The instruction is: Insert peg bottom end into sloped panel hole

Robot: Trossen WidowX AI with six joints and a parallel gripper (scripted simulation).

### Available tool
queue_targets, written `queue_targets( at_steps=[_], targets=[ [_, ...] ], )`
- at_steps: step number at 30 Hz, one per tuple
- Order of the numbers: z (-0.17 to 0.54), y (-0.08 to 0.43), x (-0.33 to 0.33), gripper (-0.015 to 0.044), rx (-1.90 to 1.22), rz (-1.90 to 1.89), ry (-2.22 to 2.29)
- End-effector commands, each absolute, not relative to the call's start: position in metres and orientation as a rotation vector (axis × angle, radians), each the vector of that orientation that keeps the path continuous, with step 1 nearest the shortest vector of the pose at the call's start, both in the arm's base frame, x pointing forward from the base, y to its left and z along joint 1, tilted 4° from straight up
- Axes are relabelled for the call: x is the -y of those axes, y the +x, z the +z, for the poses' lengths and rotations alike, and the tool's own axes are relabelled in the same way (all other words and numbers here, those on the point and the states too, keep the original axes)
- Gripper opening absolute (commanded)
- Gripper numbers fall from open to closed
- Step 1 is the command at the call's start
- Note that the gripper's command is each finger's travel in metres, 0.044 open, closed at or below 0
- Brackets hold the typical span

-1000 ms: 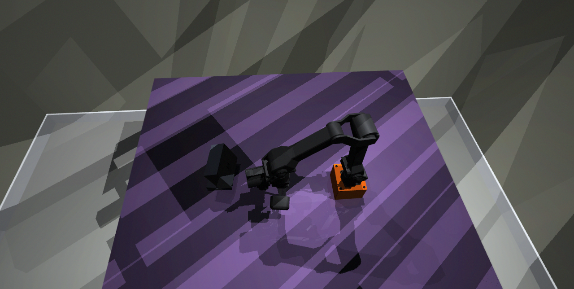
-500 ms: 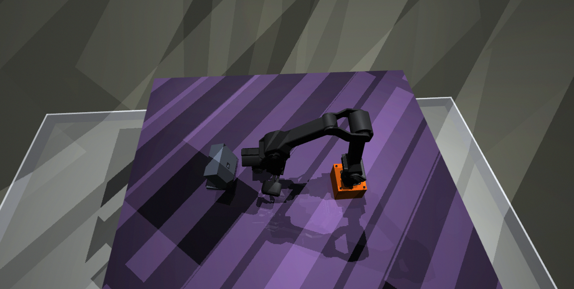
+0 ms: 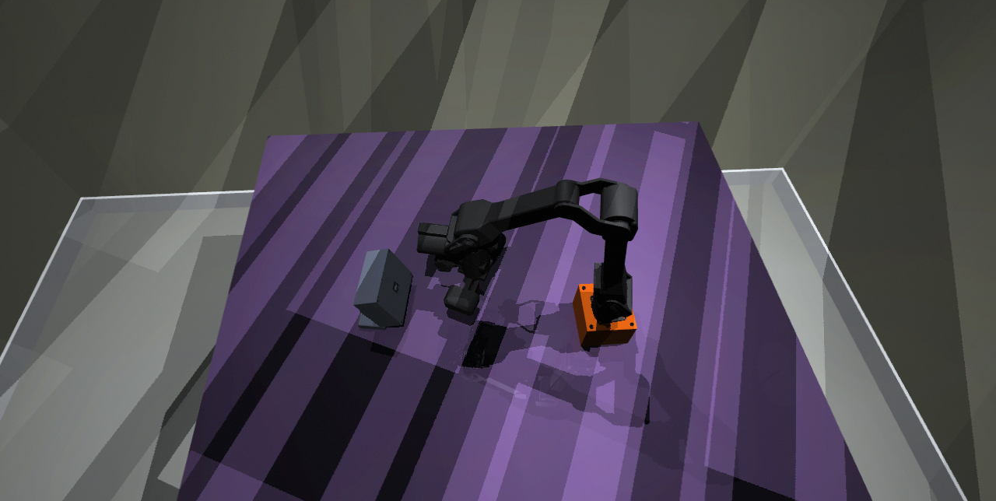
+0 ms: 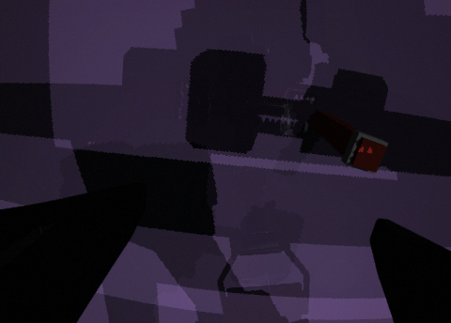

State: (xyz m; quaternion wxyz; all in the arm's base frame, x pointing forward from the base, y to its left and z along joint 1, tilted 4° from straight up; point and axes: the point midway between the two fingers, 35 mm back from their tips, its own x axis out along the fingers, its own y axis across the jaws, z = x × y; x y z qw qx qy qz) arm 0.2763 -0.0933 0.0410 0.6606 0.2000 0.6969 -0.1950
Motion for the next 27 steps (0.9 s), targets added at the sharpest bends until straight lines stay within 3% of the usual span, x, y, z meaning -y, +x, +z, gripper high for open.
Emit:
queue_targets(
  at_steps=[1, 13, 27],
  targets=[
    [0.042, 0.278, 0.108, 0.0440, -1.555, -0.464, 0.499],
    [0.042, 0.270, 0.145, 0.0440, -1.513, -0.537, 0.622],
    [0.025, 0.271, 0.145, 0.0440, -1.512, -0.538, 0.624]
  ],
)
